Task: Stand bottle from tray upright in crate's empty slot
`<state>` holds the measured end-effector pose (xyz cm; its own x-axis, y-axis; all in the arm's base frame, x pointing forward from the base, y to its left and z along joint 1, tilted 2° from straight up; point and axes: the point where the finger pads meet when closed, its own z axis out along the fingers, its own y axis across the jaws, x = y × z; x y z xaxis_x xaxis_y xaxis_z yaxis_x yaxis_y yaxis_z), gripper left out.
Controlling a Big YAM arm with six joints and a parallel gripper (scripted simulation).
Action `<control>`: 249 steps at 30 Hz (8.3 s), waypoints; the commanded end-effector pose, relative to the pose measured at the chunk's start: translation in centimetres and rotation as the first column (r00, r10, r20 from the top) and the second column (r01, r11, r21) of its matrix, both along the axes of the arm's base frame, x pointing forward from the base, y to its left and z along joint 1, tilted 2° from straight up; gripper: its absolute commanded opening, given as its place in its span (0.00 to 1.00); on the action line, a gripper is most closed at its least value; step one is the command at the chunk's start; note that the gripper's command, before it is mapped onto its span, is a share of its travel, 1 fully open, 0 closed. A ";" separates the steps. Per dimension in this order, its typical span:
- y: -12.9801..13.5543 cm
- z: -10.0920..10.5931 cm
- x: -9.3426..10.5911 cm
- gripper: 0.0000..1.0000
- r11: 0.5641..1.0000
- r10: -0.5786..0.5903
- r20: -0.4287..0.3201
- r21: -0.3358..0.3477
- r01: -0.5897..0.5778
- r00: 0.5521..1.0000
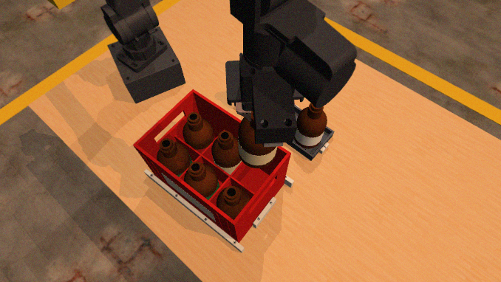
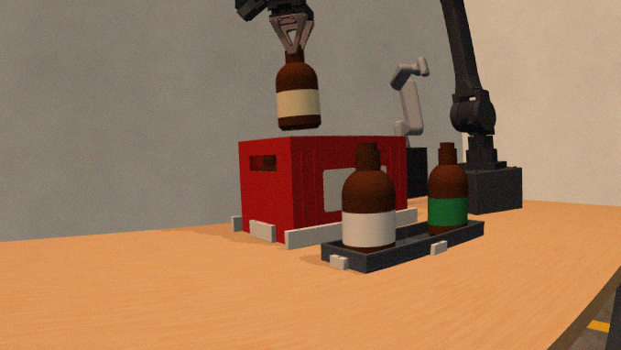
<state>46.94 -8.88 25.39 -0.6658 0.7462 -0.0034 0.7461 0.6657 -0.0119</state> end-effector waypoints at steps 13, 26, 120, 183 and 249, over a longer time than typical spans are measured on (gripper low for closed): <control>-1.2 4.9 2.0 0.00 1.000 0.000 0.118 -0.020 0.002 0.993; -1.3 4.8 2.3 0.00 1.000 0.000 0.128 -0.022 0.002 0.992; -1.3 0.2 1.8 0.00 1.000 0.000 0.111 -0.019 0.002 0.994; -1.1 -1.2 1.0 0.00 1.000 0.000 0.106 -0.019 0.002 0.994; -0.8 -5.3 0.6 0.00 1.000 0.002 0.096 -0.017 -0.001 0.995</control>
<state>46.99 -9.08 17.86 -0.6637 0.7473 -0.0334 0.7473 0.6643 0.0131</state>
